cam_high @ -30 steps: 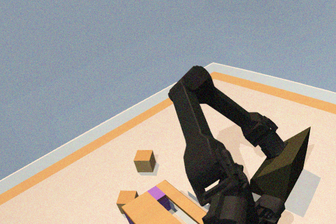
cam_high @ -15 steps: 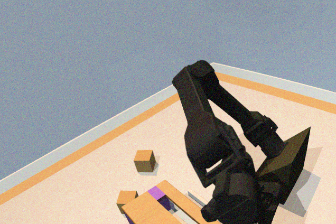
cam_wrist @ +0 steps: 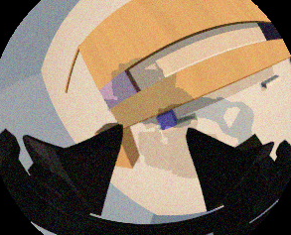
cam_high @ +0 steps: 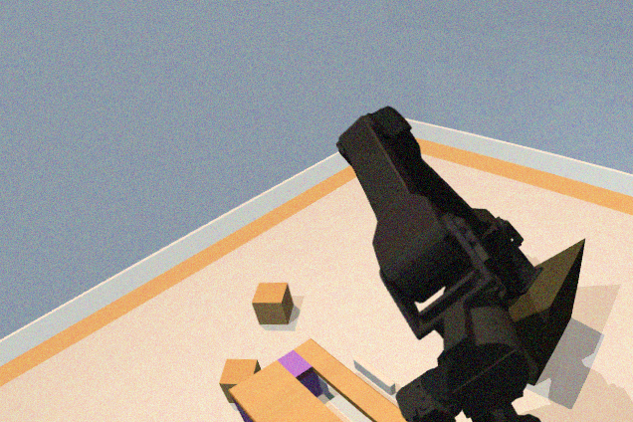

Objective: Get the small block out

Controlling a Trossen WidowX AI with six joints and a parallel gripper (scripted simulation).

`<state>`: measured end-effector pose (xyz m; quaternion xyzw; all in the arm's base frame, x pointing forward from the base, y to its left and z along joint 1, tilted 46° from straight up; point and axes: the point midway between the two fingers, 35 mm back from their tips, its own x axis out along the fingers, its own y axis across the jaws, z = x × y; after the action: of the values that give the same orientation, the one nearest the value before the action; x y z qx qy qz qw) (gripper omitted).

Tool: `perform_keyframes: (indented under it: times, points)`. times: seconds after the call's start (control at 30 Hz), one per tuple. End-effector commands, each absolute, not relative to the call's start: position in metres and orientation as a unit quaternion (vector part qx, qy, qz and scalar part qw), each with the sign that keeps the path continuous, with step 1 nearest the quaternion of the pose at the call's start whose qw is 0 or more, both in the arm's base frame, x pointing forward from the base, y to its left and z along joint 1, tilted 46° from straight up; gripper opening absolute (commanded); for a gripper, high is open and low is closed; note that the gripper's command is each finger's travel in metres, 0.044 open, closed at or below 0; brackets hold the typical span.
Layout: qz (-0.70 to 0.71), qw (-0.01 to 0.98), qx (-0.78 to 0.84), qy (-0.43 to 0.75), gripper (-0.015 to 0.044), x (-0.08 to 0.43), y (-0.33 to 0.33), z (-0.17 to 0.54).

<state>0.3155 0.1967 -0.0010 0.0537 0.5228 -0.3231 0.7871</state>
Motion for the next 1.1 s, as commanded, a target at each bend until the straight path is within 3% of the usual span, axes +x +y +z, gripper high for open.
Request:
perform_keyframes:
  times: [0.0, 0.5, 1.07]
  points:
    - [-0.09, 0.732, -0.346, 0.58, 0.0285, 0.304, 0.2, -0.015]
    - [0.11, 0.539, -0.625, 0.554, 0.0285, 0.297, 0.208, -0.021]
    - [0.298, 0.202, -0.82, 0.444, 0.0285, 0.288, 0.218, -0.028]
